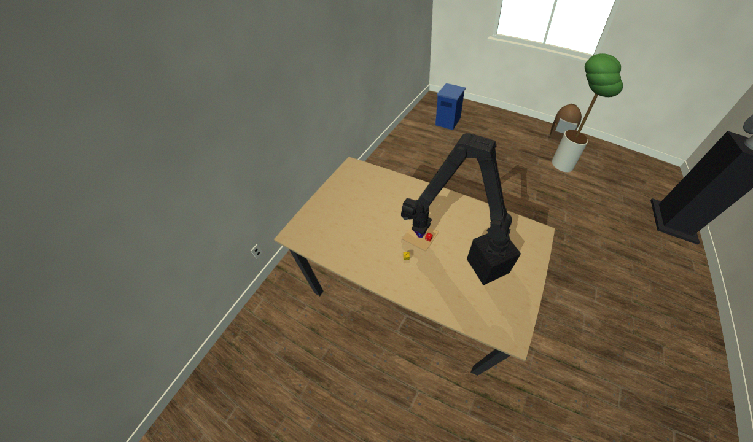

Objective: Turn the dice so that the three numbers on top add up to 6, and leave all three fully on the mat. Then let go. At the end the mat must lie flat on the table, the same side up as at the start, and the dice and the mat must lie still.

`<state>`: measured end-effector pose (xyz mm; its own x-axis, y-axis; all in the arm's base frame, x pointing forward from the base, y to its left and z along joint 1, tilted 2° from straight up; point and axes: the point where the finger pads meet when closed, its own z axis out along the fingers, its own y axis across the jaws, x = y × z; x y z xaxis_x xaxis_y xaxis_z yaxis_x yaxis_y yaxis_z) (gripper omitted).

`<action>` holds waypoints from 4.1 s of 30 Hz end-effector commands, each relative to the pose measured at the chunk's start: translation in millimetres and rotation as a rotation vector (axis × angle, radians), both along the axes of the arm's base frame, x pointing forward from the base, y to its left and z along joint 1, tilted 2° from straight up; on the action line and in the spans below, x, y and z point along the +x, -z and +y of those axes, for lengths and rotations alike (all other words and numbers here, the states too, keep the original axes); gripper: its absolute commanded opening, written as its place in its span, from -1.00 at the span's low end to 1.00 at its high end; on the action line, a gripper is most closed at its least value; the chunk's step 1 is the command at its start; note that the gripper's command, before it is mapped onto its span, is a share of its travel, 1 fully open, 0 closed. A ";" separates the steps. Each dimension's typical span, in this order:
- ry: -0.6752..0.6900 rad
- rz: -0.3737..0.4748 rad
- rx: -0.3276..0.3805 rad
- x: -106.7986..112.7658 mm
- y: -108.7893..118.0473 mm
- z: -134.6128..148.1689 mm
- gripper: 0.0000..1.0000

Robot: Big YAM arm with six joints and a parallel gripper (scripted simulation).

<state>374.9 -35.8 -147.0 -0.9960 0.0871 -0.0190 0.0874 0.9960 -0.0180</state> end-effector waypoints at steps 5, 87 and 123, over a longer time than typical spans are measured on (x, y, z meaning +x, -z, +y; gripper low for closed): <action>0.000 -0.041 -0.001 16.1 -6.4 -3.6 -0.49; -0.071 -0.028 -0.001 22.7 -97.2 17.0 1.00; -0.570 -0.042 -0.009 33.2 -96.7 160.4 -0.11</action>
